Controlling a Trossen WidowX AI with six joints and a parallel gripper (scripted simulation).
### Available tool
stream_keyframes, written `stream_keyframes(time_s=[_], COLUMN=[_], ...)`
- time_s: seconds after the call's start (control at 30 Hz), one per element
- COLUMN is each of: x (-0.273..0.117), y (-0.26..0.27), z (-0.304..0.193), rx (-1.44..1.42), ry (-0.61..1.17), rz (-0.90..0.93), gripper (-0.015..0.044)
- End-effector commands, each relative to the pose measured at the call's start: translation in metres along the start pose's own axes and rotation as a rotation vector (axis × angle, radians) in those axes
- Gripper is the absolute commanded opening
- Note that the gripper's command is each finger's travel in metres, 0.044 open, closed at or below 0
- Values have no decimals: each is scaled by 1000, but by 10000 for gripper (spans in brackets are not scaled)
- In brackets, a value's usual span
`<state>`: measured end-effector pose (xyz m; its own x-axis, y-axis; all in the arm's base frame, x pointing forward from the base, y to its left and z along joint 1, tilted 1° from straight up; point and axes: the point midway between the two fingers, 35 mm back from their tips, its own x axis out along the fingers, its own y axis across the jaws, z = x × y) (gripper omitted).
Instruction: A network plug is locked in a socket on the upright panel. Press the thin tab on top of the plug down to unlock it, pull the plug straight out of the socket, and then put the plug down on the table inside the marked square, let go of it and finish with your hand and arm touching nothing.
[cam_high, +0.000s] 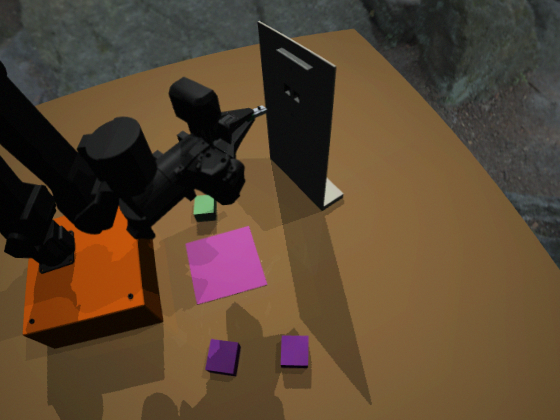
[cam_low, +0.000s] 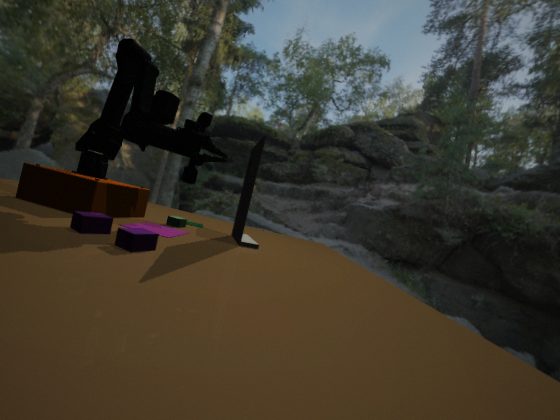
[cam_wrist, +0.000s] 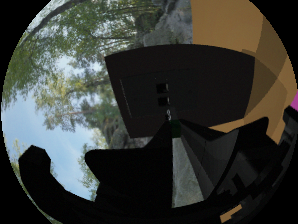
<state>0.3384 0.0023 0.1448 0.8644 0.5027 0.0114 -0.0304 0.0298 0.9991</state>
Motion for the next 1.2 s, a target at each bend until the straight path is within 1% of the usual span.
stream_keyframes(time_s=[0.0, 1.17], x=[-3, -16], y=[-1, 53], z=[-2, -14], rx=[6, 6], ry=[5, 5], rz=[-3, -3], gripper=[0, 0])
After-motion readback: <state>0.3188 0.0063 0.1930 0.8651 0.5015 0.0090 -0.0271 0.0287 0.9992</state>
